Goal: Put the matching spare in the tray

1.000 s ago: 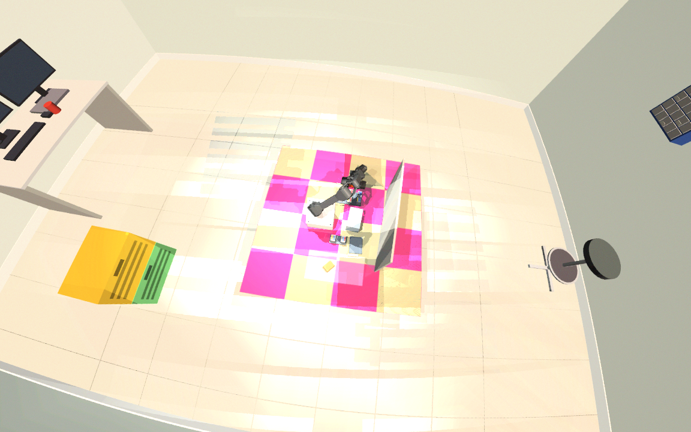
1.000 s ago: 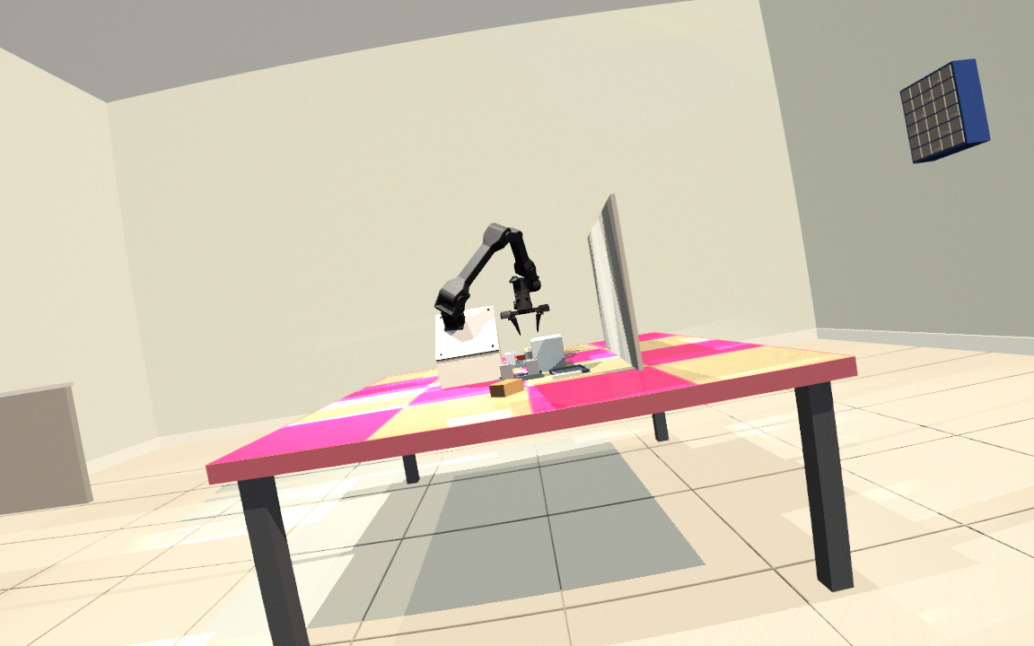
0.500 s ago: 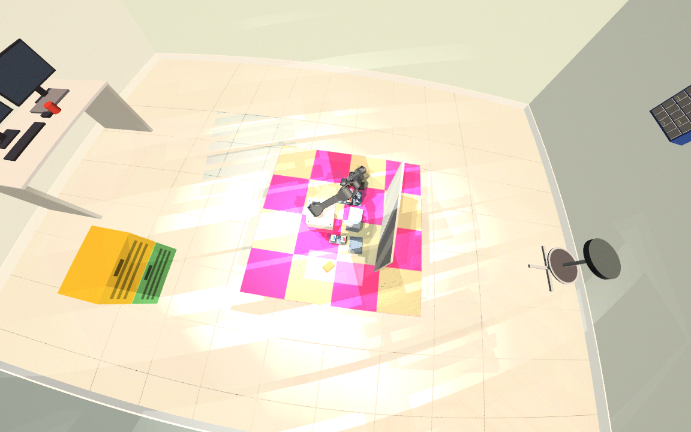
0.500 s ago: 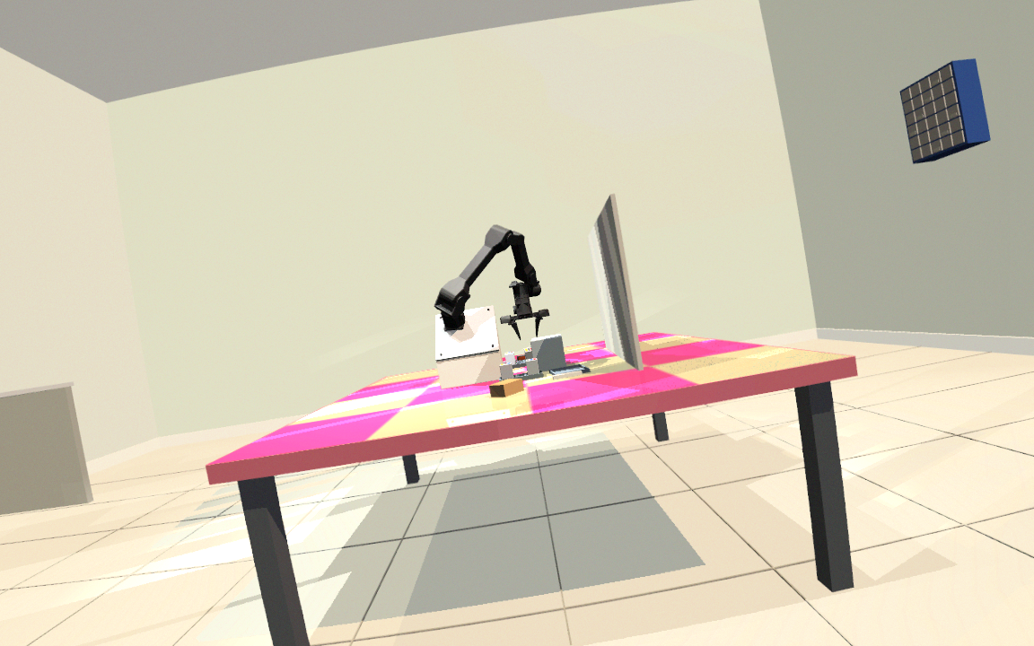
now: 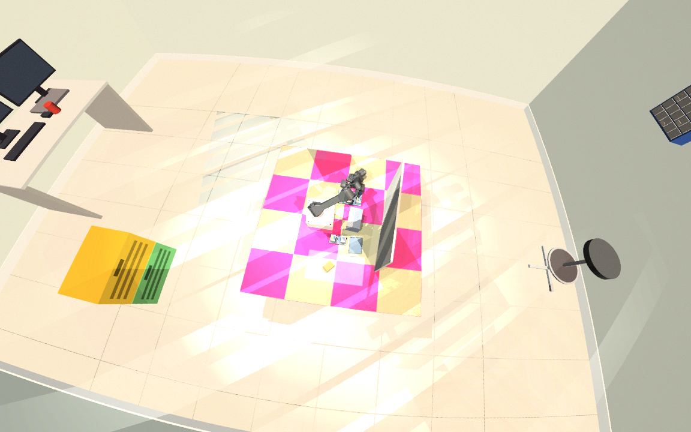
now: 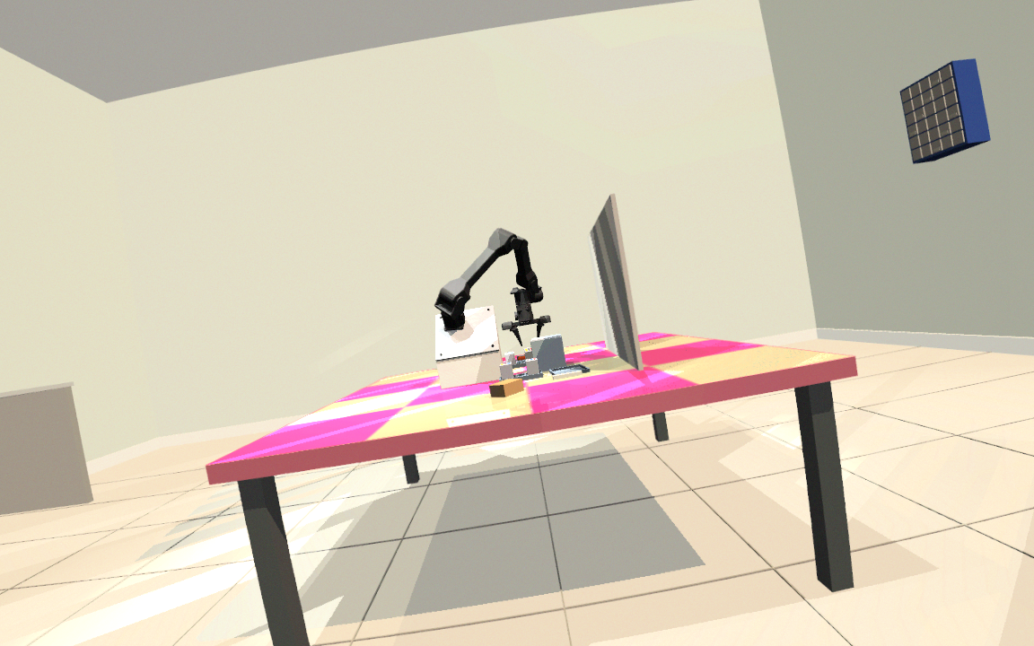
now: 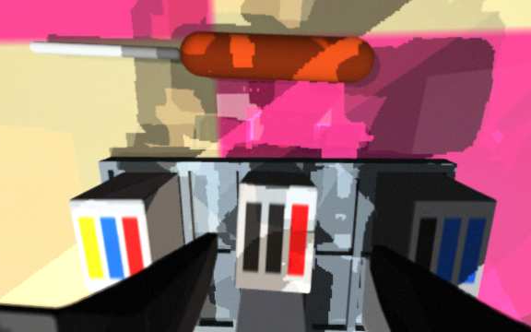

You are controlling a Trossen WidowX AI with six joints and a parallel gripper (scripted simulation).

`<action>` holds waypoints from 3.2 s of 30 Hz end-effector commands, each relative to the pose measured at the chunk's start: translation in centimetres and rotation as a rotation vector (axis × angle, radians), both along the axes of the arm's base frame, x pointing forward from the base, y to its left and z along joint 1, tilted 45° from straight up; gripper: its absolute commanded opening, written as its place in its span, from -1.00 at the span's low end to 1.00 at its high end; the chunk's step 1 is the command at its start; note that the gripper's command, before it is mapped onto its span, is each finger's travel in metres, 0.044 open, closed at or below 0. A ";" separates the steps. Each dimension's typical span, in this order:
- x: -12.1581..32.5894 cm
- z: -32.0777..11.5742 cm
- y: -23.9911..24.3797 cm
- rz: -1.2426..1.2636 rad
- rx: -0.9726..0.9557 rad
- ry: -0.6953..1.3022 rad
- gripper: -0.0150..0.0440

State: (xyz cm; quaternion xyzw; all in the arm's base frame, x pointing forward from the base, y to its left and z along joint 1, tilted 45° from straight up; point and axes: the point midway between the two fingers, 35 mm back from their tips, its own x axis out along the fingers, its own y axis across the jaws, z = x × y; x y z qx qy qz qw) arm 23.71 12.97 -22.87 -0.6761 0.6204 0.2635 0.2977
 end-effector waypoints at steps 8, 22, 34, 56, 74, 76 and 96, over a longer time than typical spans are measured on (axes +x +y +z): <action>-0.2 -1.3 -1.7 0.004 -0.012 0.009 0.53; -0.2 -2.9 -3.4 0.004 -0.015 0.008 0.53; -0.2 -3.3 -3.9 0.004 -0.016 0.008 0.53; -0.2 -3.3 -3.9 0.004 -0.016 0.008 0.53; -0.2 -3.3 -3.9 0.004 -0.016 0.008 0.53; -0.2 -3.3 -3.9 0.004 -0.016 0.008 0.53; -0.2 -3.3 -3.9 0.004 -0.016 0.008 0.53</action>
